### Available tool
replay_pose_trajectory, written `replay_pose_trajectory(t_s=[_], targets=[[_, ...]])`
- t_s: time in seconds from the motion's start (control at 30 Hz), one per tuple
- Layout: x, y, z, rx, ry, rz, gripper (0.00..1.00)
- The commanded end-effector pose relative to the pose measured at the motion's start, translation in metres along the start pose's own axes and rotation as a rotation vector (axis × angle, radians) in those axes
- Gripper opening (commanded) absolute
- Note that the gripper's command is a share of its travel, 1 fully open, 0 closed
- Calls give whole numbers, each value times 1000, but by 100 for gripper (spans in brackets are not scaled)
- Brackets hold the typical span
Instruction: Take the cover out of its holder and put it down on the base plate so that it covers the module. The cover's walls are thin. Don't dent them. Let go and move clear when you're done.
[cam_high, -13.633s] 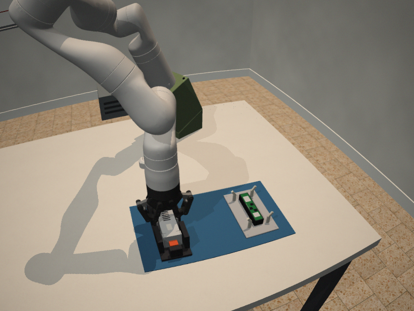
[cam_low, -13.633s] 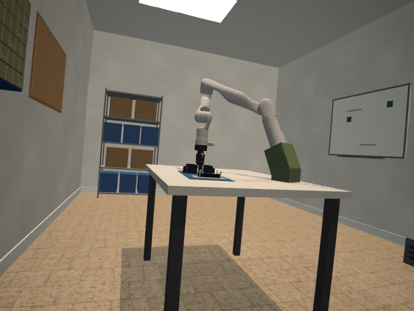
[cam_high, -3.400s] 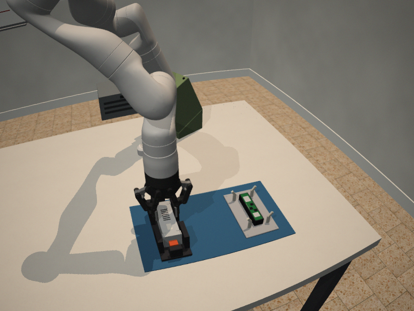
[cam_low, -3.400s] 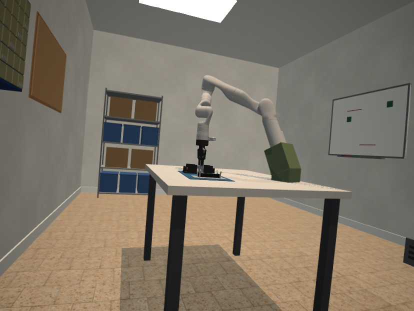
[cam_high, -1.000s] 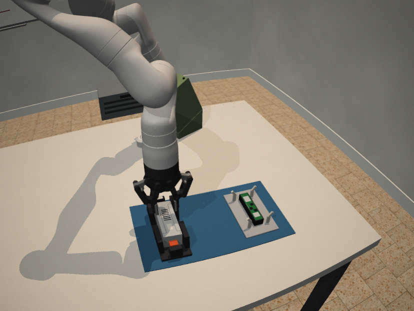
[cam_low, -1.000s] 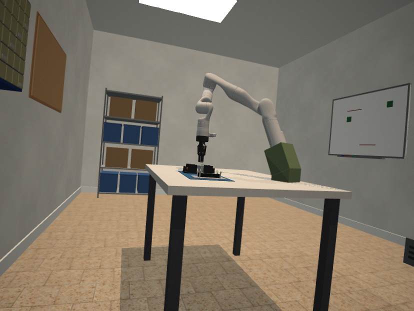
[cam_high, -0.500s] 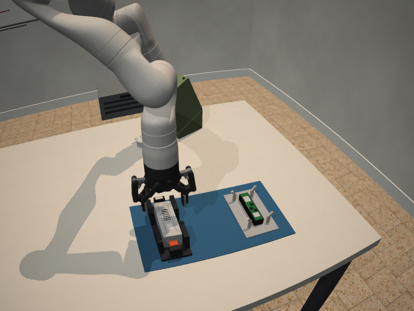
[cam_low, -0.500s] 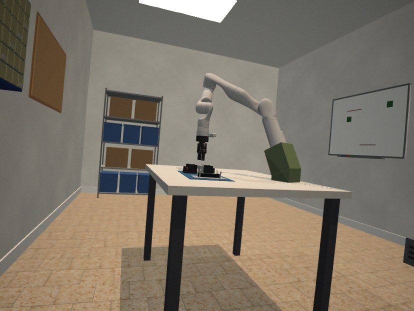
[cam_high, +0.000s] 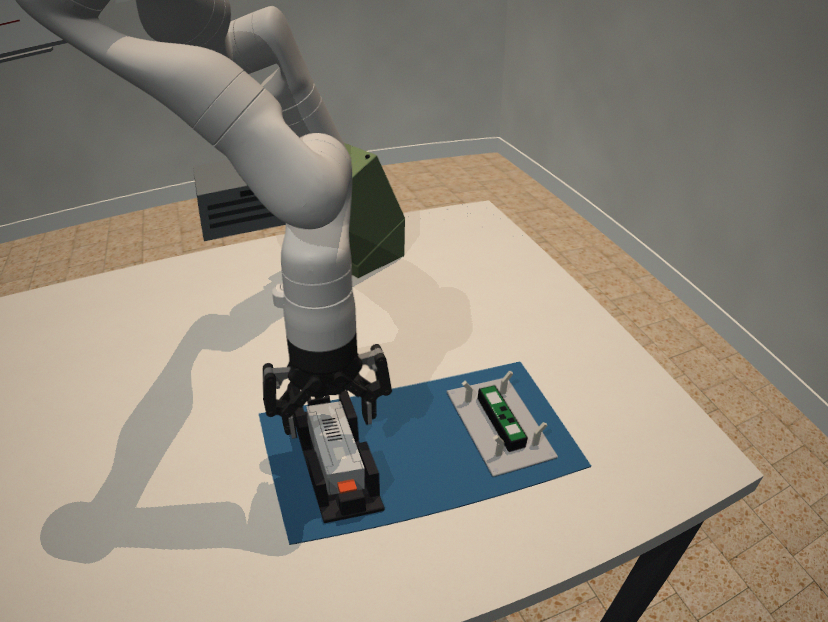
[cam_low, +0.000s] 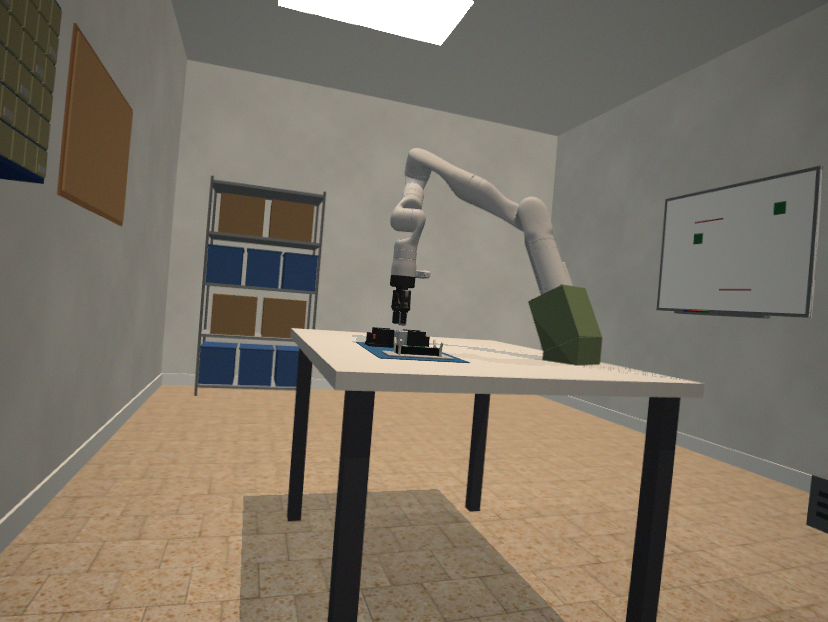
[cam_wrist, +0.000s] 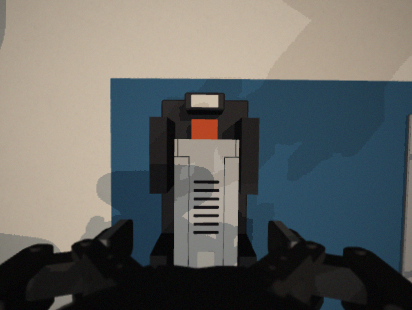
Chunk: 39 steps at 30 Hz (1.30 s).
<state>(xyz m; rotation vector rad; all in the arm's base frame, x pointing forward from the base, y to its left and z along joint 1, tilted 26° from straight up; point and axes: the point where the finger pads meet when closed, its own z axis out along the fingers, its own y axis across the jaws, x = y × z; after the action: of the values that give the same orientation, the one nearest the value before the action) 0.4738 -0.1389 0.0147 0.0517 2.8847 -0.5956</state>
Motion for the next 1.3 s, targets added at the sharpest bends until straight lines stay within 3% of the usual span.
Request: replay_pose_trajectory(t_s=[0.0,0.13,1.27], targets=[[3,2,17,-3,10,-1,100],[1,2,37,-3,5,-1,100],[1,2,42,-3,5,-1,100]])
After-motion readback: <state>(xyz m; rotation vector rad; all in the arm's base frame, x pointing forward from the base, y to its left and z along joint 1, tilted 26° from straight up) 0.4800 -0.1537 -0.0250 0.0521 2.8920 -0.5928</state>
